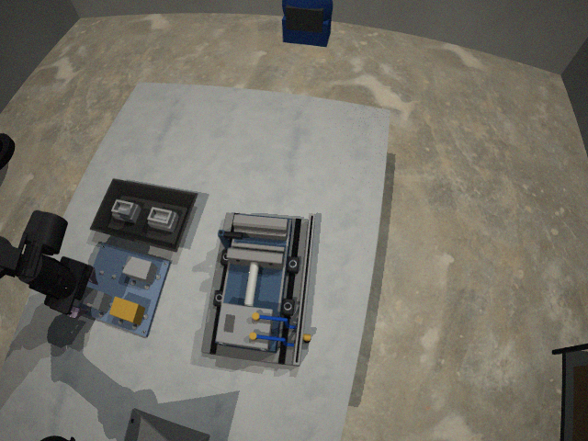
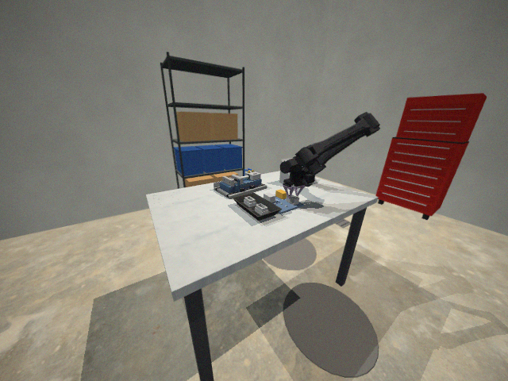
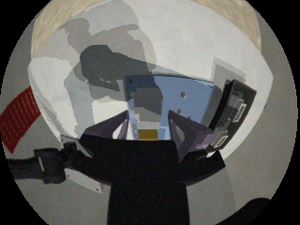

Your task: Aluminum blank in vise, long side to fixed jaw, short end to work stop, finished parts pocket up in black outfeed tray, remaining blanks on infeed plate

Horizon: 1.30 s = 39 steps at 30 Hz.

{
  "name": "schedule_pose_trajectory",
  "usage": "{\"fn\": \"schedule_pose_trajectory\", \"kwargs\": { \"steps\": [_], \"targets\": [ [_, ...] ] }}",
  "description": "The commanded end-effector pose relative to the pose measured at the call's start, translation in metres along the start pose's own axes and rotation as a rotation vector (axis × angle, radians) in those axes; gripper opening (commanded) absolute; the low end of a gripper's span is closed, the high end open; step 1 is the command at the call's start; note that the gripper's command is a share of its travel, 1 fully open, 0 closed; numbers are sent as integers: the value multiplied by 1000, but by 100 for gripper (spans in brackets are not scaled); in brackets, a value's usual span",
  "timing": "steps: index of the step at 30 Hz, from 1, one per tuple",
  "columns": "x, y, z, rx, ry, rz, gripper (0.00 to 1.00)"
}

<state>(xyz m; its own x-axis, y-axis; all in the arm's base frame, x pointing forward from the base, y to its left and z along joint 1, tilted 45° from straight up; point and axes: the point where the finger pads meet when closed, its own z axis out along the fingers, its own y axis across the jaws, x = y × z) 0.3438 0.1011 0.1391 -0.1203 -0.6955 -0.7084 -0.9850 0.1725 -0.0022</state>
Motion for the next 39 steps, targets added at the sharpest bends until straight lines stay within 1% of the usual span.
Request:
{"fn": "schedule_pose_trajectory", "kwargs": {
  "steps": [1,10,19,39],
  "targets": [
    [1,0,8,-12,5,5,64],
    [0,-2,9,-7,4,2,64],
    [2,1,12,-13,5,6,64],
    [-3,-4,7,-1,3,-7,64]
  ]
}}
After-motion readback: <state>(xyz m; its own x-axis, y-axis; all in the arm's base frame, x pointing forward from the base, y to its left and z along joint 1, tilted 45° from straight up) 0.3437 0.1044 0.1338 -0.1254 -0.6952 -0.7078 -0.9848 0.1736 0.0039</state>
